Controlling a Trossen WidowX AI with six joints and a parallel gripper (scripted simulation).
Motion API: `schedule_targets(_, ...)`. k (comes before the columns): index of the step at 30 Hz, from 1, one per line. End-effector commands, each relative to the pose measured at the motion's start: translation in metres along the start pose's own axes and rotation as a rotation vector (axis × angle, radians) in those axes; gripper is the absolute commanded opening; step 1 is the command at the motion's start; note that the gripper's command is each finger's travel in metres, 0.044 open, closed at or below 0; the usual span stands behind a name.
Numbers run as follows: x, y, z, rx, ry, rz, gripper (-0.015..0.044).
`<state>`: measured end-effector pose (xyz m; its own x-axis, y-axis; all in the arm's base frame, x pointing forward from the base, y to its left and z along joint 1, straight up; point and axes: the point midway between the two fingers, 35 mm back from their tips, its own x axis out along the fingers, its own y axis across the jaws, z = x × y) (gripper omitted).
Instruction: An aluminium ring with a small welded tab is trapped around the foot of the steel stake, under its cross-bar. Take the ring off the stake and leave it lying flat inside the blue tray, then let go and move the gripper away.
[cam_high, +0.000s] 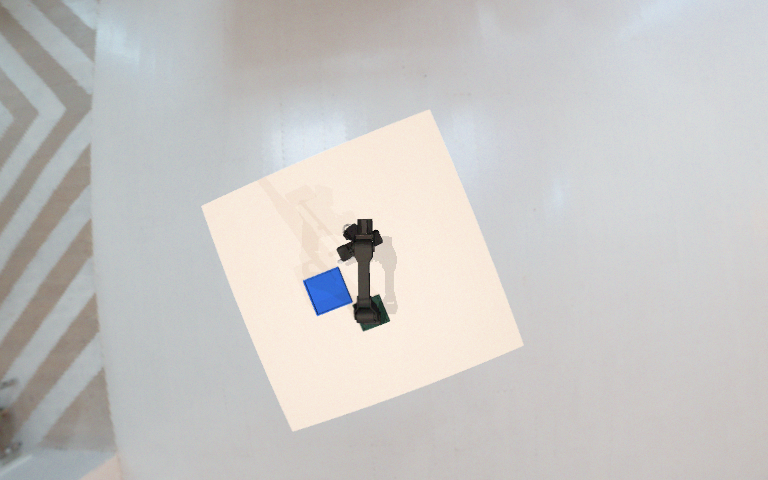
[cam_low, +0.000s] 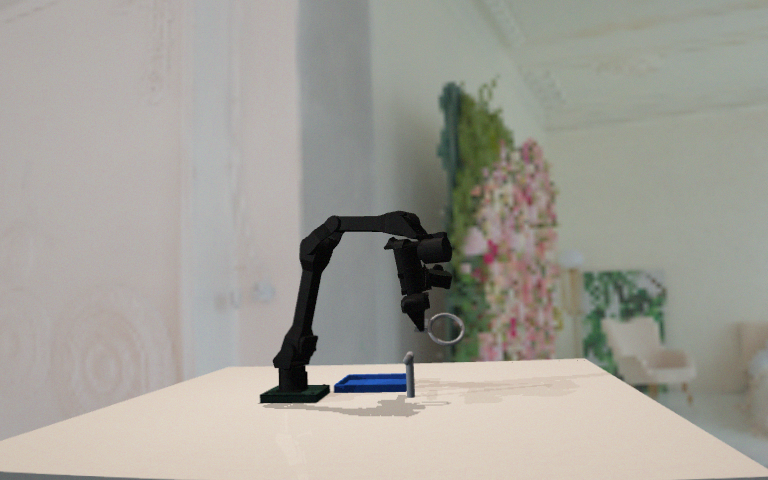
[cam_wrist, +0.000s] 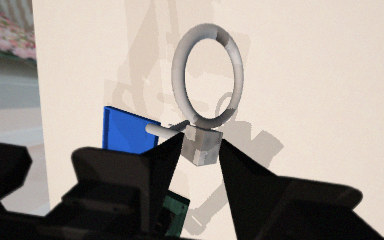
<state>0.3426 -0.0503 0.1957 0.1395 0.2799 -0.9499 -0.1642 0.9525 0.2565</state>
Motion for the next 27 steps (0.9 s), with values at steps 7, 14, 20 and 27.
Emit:
schedule_targets(7, -0.002, 0.018, -0.003, -0.078, -0.004, -0.03, 0.0)
schedule_targets(14, -0.001, 0.03, -0.006, -0.128, 0.0, -0.048, 0.0)
schedule_targets(20, 0.0, 0.04, -0.009, -0.172, 0.004, -0.064, 0.0)
schedule_targets(27, 0.001, 0.052, -0.013, -0.224, 0.006, -0.082, 0.0)
